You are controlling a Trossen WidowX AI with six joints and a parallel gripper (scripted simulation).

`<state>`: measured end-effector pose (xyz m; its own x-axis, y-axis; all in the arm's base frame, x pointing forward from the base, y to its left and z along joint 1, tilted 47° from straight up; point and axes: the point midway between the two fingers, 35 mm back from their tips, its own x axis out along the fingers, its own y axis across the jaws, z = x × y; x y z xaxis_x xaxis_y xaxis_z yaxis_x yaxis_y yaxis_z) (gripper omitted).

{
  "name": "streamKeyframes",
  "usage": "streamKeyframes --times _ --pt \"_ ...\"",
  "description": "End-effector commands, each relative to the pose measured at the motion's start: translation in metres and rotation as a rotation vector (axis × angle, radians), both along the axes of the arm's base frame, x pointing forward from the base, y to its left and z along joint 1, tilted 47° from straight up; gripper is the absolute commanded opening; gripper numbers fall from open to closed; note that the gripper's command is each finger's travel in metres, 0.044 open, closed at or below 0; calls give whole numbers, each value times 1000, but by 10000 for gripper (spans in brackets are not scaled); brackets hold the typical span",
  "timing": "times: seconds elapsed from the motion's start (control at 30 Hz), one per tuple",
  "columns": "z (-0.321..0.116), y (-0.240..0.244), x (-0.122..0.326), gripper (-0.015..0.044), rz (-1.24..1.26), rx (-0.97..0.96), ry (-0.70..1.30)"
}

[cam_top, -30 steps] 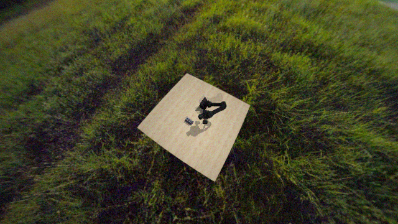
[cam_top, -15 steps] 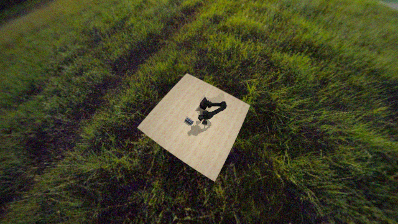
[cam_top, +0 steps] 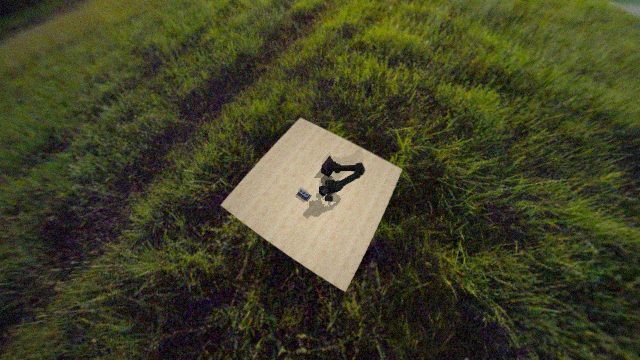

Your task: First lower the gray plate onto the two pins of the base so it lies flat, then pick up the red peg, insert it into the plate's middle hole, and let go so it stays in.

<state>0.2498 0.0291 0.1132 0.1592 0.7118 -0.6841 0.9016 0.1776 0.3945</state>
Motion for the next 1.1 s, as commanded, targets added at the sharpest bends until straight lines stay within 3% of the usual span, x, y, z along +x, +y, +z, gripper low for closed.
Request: streamKeyframes --times 0.0,0.27,0.8,1.07 --pt "-6 7 -1 440 -1 7 7" --pt "-12 15 0 440 -1 9 6" --pt "-12 15 0 20 -1 9 6" --pt "-12 15 0 0 -1 9 6"
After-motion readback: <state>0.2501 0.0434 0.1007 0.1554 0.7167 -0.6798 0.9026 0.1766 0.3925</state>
